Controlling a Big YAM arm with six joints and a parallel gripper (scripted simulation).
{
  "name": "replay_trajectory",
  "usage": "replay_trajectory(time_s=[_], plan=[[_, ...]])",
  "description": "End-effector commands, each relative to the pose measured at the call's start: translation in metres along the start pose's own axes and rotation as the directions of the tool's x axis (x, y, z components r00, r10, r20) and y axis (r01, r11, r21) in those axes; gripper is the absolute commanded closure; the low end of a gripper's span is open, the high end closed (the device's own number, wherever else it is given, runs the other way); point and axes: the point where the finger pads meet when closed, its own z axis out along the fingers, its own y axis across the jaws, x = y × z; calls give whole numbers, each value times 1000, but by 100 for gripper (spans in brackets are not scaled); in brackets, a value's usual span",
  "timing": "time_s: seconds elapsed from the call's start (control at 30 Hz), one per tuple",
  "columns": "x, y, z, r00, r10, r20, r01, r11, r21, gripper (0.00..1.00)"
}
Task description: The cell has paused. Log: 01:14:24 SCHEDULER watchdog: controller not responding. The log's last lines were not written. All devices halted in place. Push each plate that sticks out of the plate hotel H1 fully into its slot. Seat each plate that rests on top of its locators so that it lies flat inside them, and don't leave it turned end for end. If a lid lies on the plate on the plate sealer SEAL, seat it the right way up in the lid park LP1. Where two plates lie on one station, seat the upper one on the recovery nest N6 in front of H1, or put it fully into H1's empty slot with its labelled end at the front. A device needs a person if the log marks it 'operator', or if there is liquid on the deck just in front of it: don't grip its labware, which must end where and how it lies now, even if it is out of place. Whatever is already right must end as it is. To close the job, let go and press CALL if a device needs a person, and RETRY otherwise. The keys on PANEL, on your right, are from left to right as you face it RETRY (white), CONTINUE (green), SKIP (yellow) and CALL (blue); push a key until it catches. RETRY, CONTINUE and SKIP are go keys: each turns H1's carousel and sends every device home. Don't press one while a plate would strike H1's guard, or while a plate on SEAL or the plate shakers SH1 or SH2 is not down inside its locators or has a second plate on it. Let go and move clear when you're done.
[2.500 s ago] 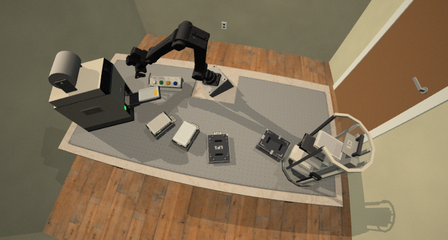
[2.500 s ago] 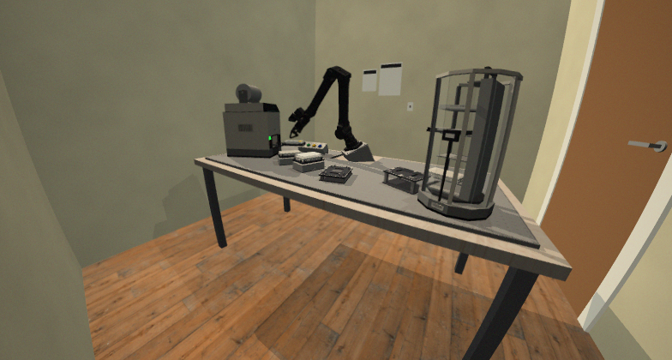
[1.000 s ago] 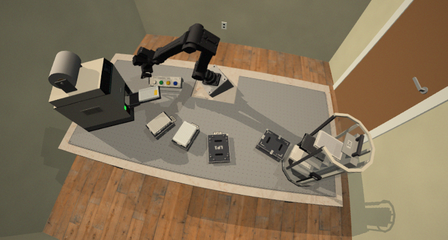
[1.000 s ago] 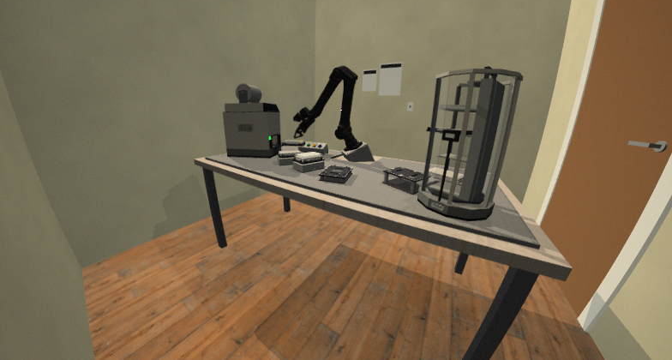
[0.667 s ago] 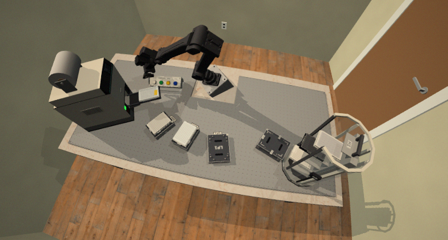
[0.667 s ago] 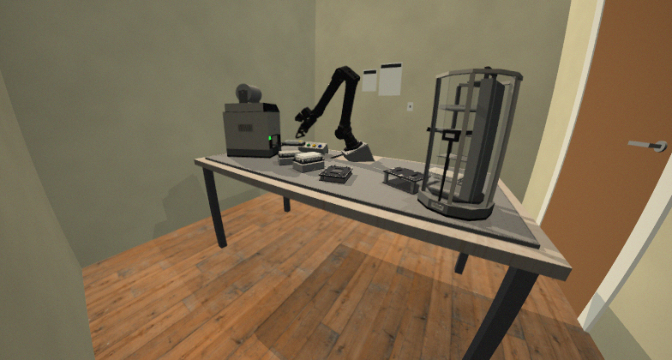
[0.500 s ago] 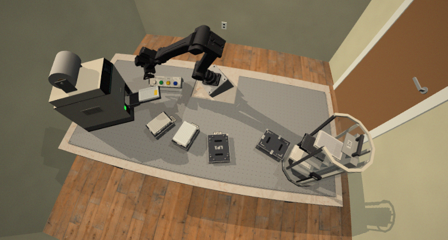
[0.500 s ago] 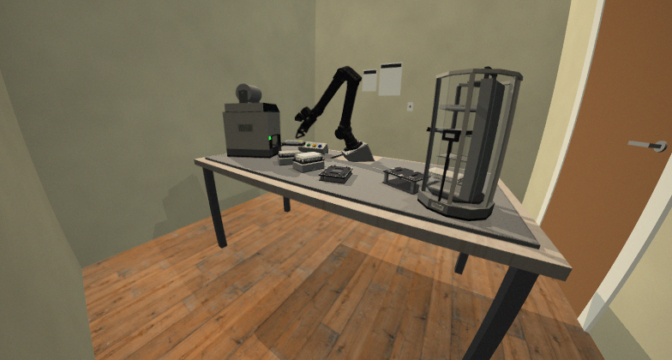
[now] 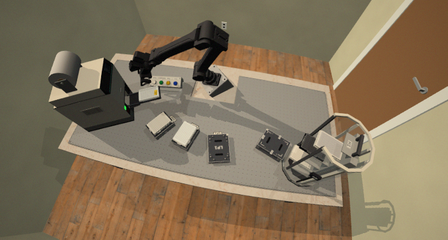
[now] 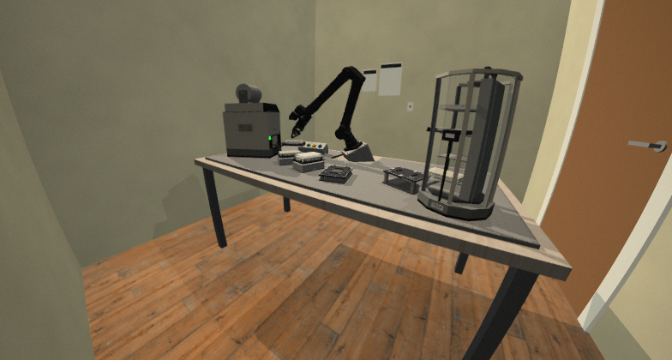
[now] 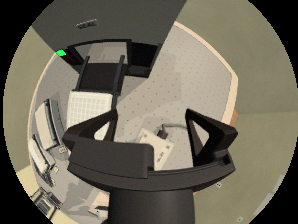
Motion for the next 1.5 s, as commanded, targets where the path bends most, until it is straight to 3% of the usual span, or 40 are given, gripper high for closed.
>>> replay_trajectory(time_s=[0.0,0.03,0.07,0.17,0.23,0.37,0.47,0.5,0.53,0.63,0.67,0.73,0.87,0.93,1.0,1.03,1.1,1.13,1.17,1.2,1.3,1.37,1.47], plan=[[-25,16,-5,1000,-1,28,2,1000,-21,0],[-37,19,-6,1000,-2,22,3,999,-47,0],[-32,24,0,1000,10,-19,-12,997,-79,0],[-43,39,-10,1000,4,6,-3,998,-69,0],[-37,49,-3,998,14,-65,-22,991,-129,0],[-46,59,-13,999,8,-38,-13,993,-118,0],[-17,74,-9,996,20,-86,-31,991,-127,0],[-48,75,-15,998,9,-61,-18,989,-144,0],[-40,81,-8,994,11,-110,-31,984,-174,0],[-49,95,-19,997,9,-82,-23,986,-166,0],[-39,100,-18,995,12,-99,-29,985,-168,0],[-42,110,-13,988,2,-156,-36,976,-216,0],[-48,118,-22,991,1,-134,-30,978,-208,0],[-41,130,-18,979,-15,-201,-37,967,-253,0],[-42,138,-22,980,-14,-199,-36,968,-248,0],[-48,143,-31,985,-13,-172,-30,969,-247,0],[-17,155,-28,974,-14,-224,-44,967,-249,0],[-14,157,-28,973,-14,-229,-45,967,-249,0],[-40,160,-27,974,-26,-225,-37,963,-267,0],[-39,165,-29,969,-37,-245,-36,957,-287,0],[-37,179,-40,973,-33,-229,-34,958,-284,0],[-35,189,-37,956,-65,-285,-30,949,-315,0],[-34,194,-38,956,-64,-285,-30,949,-315,0]])
